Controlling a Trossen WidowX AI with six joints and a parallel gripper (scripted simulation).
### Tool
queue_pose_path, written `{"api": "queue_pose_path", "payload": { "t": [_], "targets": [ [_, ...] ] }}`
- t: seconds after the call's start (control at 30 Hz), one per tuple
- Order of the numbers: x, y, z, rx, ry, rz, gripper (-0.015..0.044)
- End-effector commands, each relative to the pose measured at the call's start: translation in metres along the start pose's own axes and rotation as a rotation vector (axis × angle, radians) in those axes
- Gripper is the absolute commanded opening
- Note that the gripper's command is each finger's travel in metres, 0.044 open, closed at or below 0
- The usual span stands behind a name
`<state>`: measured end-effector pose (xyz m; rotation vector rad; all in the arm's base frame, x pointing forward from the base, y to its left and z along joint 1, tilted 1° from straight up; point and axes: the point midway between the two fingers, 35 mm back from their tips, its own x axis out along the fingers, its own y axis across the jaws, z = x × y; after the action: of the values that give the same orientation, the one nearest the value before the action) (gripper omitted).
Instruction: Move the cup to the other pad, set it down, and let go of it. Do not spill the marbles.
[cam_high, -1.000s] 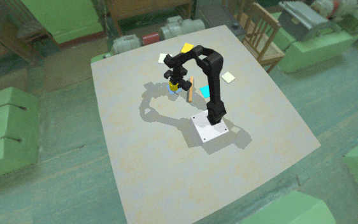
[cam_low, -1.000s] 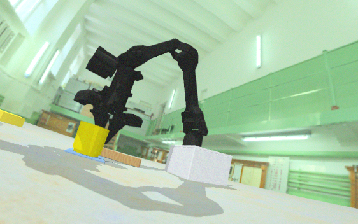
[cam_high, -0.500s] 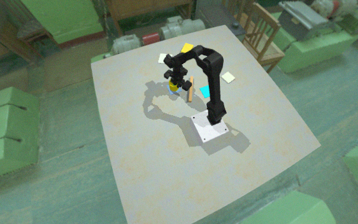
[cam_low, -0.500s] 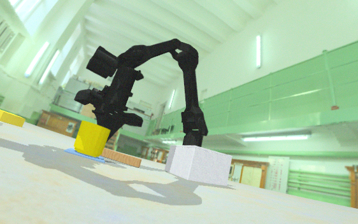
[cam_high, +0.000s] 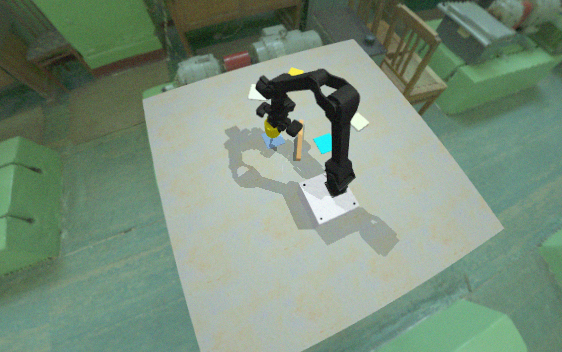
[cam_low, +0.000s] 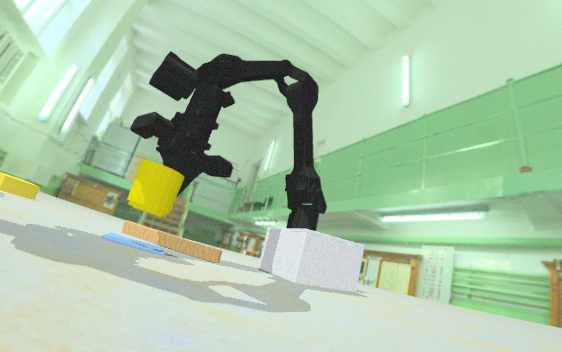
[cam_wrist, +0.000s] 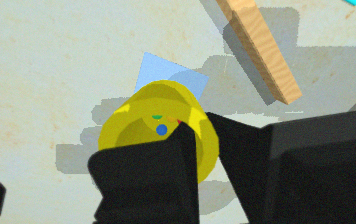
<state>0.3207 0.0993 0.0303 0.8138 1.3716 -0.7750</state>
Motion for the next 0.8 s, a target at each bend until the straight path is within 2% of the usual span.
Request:
{"api": "queue_pose_path", "payload": {
  "t": [0.0, 0.77],
  "targets": [
    [0.001, 0.000, 0.000, 0.000, 0.001, -0.002, 0.0000],
    [0.000, -0.017, 0.011, 0.002, -0.003, -0.005, 0.0000]
  ]
}}
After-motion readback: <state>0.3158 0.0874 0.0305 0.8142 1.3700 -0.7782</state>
